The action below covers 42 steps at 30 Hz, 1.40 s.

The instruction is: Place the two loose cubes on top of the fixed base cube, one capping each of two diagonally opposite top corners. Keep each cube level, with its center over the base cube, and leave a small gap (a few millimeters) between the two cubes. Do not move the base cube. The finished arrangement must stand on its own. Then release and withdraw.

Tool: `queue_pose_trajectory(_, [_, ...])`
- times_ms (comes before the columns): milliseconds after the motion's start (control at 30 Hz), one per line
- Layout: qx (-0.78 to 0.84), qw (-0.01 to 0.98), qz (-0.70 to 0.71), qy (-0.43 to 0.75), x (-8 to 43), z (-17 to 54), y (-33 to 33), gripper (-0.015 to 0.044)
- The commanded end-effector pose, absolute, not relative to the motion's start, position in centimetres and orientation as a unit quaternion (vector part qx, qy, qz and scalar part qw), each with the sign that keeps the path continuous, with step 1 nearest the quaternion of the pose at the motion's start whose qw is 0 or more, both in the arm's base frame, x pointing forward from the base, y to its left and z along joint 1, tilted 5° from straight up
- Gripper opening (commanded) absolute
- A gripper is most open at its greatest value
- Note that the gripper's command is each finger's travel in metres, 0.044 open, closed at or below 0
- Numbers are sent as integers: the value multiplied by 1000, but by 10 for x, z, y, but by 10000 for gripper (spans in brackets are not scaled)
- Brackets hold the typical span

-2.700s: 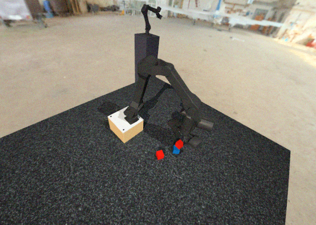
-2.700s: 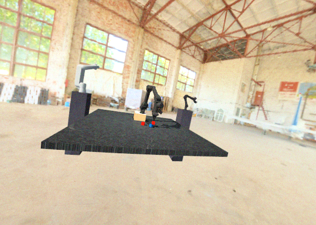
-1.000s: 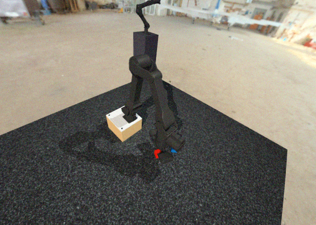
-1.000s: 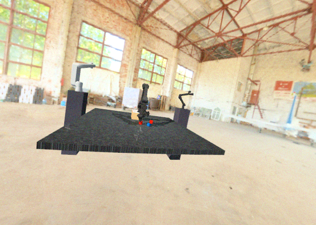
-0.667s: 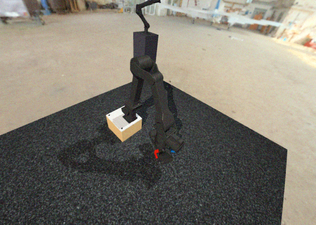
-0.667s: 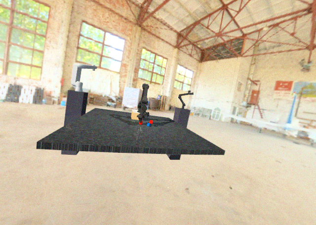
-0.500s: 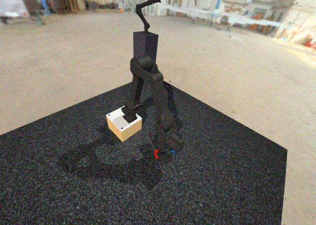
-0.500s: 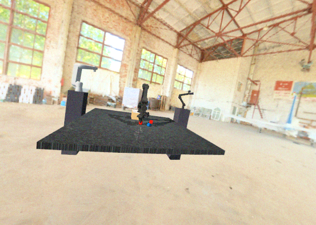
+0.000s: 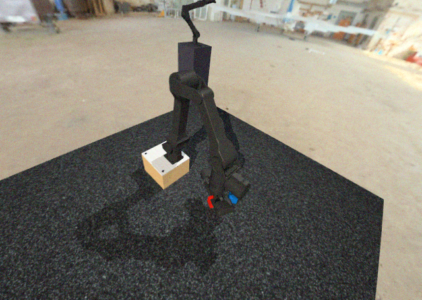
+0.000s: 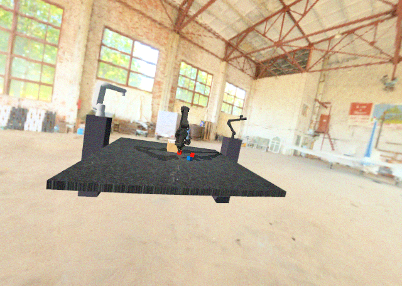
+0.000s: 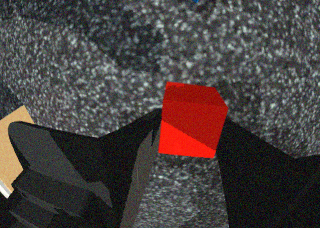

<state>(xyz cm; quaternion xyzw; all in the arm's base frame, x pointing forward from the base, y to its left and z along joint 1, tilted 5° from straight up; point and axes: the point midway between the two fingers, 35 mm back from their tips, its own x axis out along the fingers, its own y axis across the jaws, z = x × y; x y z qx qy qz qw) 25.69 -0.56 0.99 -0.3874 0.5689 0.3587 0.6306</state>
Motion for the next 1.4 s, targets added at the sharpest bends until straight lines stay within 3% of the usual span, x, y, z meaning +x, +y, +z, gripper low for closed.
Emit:
queue_pose_trajectory(0, [-389, 634, 358, 565, 258, 22, -5, 105])
queue_pose_trajectory(667, [-389, 634, 358, 565, 245, 83, -6, 105])
queue_pose_trajectory(1367, [-453, 590, 417, 522, 274, 81, 41, 105])
